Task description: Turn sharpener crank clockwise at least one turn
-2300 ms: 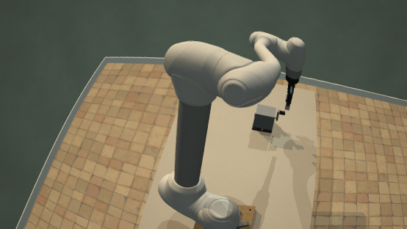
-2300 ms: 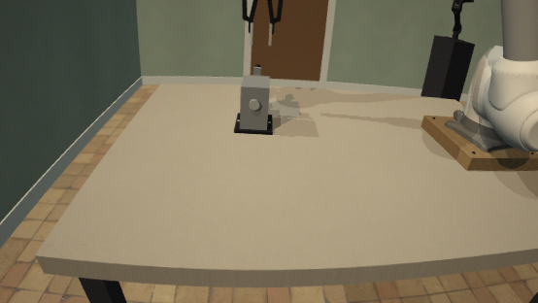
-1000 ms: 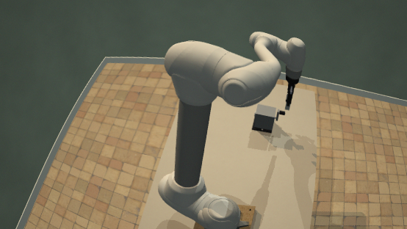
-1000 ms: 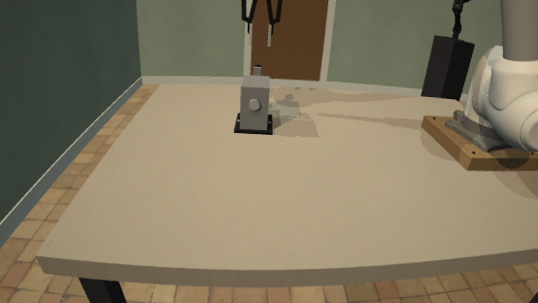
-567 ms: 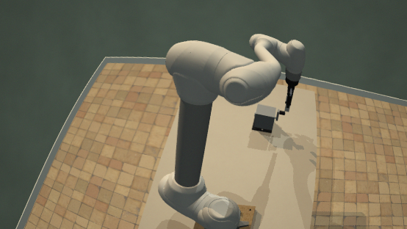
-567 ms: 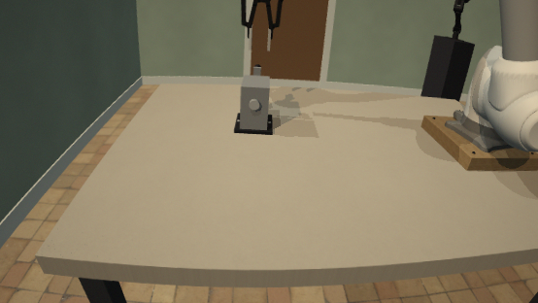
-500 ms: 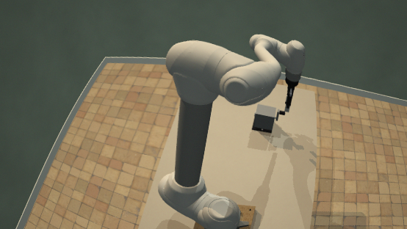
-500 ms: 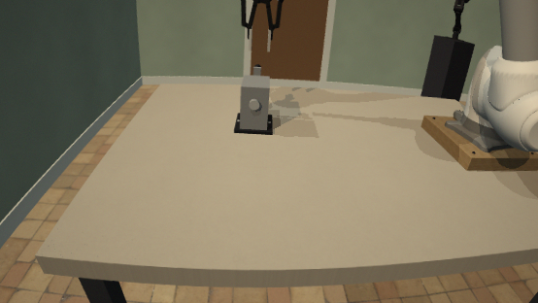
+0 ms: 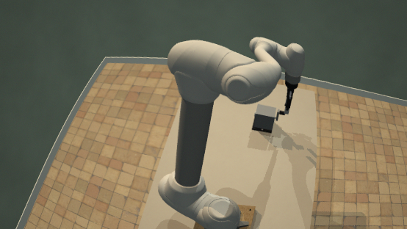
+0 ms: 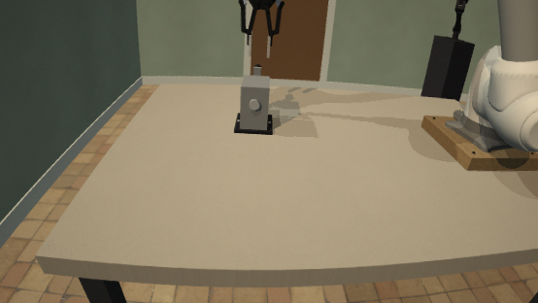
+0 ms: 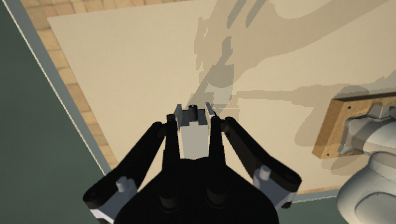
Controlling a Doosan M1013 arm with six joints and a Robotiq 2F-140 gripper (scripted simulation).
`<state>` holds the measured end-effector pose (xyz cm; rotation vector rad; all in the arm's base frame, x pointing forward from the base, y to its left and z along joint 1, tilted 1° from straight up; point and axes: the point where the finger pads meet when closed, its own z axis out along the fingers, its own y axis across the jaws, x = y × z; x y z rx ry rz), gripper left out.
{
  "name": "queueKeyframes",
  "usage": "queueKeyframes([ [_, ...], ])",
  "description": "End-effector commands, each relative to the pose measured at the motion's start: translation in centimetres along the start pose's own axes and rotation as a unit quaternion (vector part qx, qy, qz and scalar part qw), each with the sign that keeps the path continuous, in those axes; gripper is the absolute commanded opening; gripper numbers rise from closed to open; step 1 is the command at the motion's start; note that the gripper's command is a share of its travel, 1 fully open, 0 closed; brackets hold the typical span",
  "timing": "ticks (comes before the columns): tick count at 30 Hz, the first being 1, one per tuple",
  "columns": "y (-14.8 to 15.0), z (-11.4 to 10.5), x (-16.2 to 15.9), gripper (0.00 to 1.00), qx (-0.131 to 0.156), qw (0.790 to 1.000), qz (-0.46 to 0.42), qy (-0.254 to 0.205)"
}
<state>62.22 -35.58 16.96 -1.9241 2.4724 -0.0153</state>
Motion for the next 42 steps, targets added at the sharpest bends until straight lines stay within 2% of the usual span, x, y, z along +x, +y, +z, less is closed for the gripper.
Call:
queueKeyframes([
  [1,-0.18,0.73,-0.43,0.32,0.001,1.000,0.003,-0.004],
  [42,-0.18,1.23,-0.43,0.32,0.001,1.000,0.003,-0.004],
])
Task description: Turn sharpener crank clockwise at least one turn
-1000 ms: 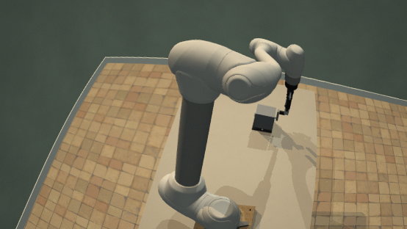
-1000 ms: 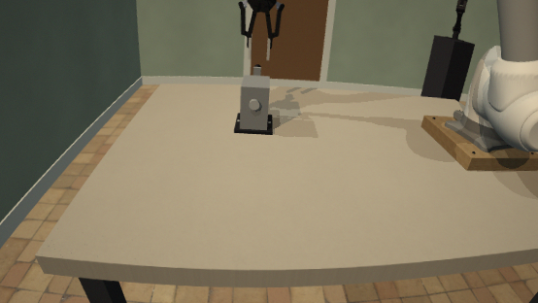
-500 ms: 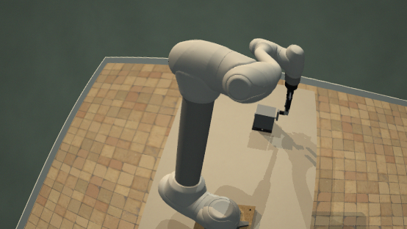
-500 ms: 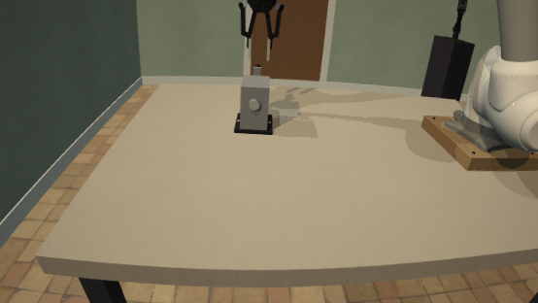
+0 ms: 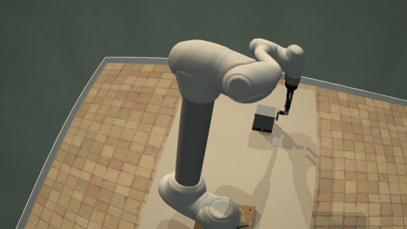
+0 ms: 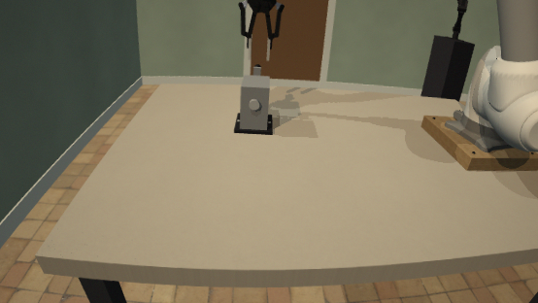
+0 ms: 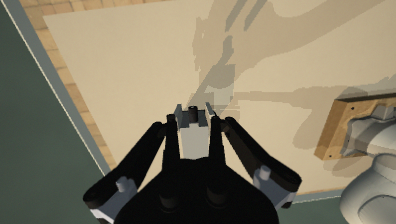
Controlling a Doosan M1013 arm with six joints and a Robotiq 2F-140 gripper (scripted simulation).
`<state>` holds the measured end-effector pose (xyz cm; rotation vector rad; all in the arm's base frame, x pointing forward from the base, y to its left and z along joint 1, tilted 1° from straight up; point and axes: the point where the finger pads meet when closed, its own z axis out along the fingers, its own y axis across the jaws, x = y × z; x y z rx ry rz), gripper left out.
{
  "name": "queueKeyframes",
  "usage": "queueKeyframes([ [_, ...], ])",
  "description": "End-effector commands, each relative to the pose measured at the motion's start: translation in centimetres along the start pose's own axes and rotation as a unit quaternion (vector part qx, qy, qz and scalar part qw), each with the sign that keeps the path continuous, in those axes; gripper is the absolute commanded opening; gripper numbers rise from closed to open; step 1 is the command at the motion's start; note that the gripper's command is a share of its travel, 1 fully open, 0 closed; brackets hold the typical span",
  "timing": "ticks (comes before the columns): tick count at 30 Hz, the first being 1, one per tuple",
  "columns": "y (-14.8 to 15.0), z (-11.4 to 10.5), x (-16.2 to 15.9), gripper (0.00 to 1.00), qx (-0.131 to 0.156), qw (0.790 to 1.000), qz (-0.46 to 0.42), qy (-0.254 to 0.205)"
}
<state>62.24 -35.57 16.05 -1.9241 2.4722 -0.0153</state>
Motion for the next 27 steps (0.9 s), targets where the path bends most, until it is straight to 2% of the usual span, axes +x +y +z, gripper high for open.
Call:
queueKeyframes([
  [1,-0.17,0.33,-0.42,0.32,0.001,1.000,0.003,-0.003],
  [27,-0.34,0.33,-0.85,0.32,0.001,1.000,0.003,-0.003],
])
